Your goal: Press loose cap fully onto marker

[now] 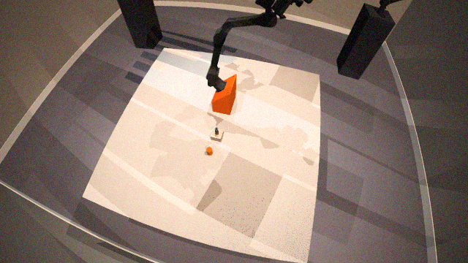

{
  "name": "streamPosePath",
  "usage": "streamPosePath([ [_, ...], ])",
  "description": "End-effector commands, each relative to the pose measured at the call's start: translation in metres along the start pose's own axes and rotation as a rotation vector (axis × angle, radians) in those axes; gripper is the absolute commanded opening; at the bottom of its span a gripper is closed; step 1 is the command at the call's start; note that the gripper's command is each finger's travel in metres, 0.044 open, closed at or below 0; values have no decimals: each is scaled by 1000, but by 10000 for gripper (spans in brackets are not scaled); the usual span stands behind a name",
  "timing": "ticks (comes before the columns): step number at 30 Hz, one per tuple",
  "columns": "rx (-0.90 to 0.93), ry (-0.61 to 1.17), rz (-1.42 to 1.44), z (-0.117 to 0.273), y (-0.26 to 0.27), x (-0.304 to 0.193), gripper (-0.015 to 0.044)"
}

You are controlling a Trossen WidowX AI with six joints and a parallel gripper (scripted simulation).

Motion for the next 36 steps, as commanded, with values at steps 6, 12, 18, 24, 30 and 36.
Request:
streamPosePath([
  [6,143,8,-89,13,36,-20,258],
  [12,328,39,-225,34,81,-44,258],
  [18,612,145,-501,78,145,-76,258],
  [24,874,332,-757,133,198,-106,258],
  [30,1109,599,-987,200,239,-133,258],
  [36,1305,948,-1176,275,267,-156,258],
])
Point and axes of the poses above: the point midway between the two fingers, 35 mm back from their tips, its own z axis back along the fingers, its own y axis across the jaws, x = y × z, the point moved 9 cm from there along z, back along the fingers, and after that the axes turned 4 degrees about z, right-handed, at the moved point
